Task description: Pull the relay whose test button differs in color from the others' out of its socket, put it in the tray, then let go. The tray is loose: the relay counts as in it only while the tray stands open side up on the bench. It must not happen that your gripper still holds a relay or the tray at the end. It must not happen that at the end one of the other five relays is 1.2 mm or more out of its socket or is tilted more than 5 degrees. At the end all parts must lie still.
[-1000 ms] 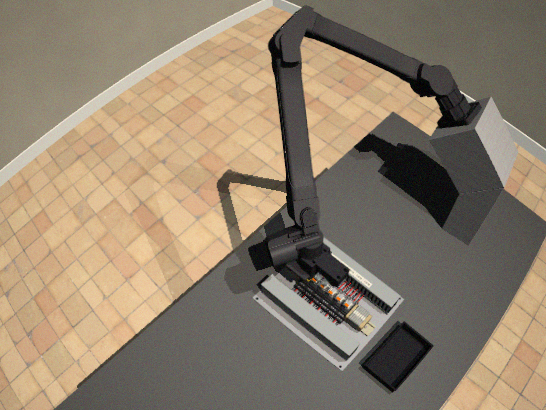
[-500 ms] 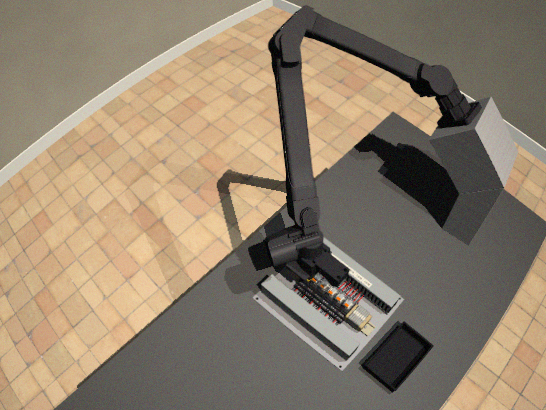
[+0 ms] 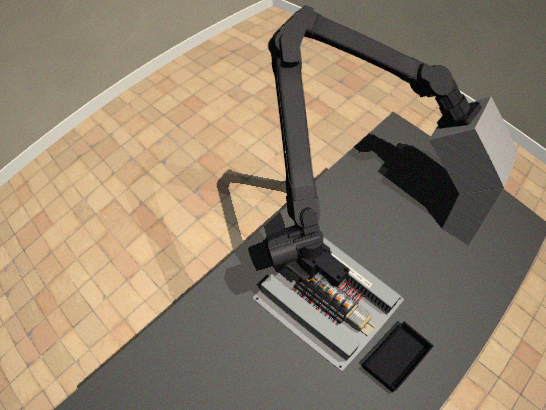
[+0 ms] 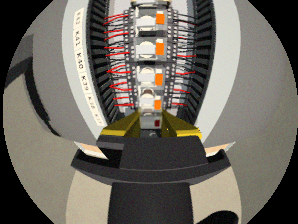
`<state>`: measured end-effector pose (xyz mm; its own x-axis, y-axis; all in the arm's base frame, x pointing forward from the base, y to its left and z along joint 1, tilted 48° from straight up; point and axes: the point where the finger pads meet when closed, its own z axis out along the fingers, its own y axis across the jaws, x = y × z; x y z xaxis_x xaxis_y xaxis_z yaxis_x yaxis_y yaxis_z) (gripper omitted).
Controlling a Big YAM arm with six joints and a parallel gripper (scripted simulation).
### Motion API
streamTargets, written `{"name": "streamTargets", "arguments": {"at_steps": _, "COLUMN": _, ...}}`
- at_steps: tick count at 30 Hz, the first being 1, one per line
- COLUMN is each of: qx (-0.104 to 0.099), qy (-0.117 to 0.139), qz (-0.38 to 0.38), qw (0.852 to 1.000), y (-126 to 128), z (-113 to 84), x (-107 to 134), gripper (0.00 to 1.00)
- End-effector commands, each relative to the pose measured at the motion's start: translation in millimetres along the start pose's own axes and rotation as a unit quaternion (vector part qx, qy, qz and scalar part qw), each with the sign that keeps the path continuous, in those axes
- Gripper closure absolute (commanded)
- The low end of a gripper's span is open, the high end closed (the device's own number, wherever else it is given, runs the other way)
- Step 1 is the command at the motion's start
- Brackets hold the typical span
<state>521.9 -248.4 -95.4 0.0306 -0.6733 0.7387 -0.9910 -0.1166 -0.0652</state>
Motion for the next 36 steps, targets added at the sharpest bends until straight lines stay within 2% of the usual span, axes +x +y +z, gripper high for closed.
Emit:
{"name": "streamTargets", "arguments": {"at_steps": 1, "qx": 0.015, "qy": 0.004, "qz": 0.01, "qw": 1.0, "y": -12.1, "z": -8.4, "x": 10.8, "gripper": 1.0}}
{"name": "streamTargets", "arguments": {"at_steps": 24, "qx": 0.015, "qy": 0.004, "qz": 0.01, "qw": 1.0, "y": -12.2, "z": -8.8, "x": 10.9, "gripper": 1.0}}
{"name": "streamTargets", "arguments": {"at_steps": 36, "qx": 0.016, "qy": 0.003, "qz": 0.008, "qw": 1.0, "y": -13.3, "z": -15.3, "x": 8.5, "gripper": 1.0}}
